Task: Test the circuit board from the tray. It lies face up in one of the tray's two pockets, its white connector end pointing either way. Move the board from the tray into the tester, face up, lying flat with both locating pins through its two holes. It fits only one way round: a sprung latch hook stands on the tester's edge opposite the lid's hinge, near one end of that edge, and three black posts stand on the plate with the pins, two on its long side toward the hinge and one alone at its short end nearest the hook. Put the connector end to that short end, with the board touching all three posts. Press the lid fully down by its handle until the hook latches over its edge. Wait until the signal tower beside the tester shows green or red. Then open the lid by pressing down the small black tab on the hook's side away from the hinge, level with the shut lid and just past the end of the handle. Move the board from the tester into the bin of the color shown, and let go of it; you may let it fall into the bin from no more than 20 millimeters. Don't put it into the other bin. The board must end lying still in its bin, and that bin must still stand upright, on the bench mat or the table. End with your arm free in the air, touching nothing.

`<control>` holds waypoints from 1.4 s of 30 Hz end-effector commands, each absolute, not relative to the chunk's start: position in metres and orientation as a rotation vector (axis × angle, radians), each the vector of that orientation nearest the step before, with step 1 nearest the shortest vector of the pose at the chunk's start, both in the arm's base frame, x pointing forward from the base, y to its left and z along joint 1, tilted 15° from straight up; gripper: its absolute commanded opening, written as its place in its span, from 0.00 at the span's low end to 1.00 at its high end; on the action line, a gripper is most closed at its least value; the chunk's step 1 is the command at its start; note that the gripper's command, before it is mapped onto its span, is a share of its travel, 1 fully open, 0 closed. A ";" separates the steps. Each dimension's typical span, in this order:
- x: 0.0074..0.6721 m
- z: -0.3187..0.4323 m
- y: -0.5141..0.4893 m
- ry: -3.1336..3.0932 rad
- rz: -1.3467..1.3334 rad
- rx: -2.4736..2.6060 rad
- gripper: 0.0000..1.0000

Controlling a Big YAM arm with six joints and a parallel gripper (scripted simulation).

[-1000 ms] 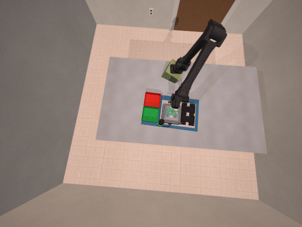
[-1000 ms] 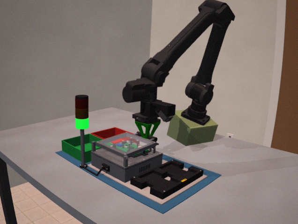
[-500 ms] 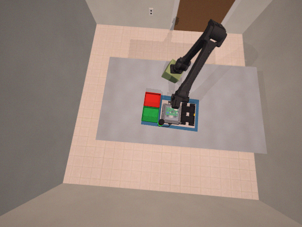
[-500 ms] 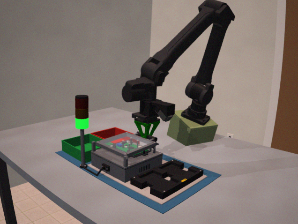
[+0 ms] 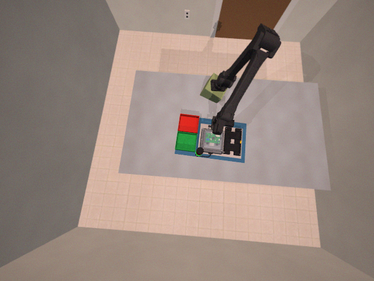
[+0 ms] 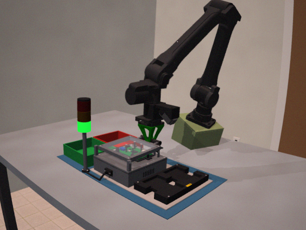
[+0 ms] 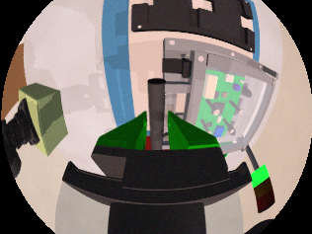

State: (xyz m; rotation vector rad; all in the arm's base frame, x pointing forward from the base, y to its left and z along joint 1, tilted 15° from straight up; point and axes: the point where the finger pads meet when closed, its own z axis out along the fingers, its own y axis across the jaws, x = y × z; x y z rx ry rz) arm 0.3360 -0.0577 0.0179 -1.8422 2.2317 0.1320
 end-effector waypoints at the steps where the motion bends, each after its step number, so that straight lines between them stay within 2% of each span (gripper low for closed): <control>1: 0.359 0.034 -0.063 2.213 0.085 -1.833 0.26; 31: 0.359 0.034 -0.063 2.213 0.085 -1.833 0.26; 32: 0.359 0.034 -0.063 2.213 0.085 -1.833 0.00; 42: 0.363 0.035 -0.064 2.206 0.068 -1.829 0.00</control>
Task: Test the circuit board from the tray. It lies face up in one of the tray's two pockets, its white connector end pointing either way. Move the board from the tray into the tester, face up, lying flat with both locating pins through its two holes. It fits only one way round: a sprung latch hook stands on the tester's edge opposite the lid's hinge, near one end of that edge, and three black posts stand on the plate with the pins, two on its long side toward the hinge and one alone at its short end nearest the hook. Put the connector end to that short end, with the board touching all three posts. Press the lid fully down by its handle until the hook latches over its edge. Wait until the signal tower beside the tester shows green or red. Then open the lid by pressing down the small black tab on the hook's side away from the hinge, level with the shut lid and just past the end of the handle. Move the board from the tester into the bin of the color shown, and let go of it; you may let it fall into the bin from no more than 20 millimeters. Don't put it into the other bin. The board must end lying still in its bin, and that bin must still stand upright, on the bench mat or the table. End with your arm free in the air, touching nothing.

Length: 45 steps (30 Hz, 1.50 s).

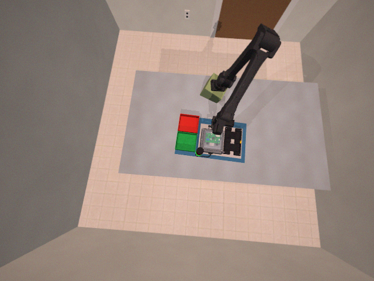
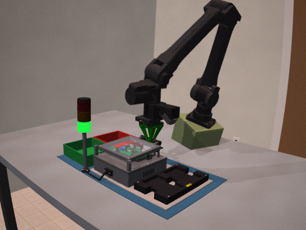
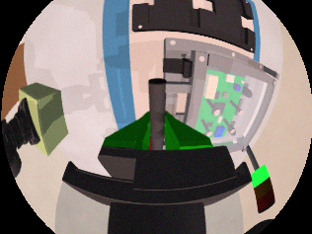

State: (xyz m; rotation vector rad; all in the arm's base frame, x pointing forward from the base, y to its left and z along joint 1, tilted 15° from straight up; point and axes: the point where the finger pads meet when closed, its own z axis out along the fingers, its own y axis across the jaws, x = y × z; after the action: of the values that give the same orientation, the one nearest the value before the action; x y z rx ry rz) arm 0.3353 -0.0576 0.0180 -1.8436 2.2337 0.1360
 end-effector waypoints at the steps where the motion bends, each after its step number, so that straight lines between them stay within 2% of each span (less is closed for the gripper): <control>1: 0.363 0.035 -0.064 2.206 0.068 -1.829 0.00; 45: 0.360 0.041 -0.066 2.205 0.064 -1.828 0.00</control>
State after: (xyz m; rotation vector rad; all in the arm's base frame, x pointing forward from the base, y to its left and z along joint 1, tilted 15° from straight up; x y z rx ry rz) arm 0.3353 -0.0576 0.0180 -1.8436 2.2337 0.1362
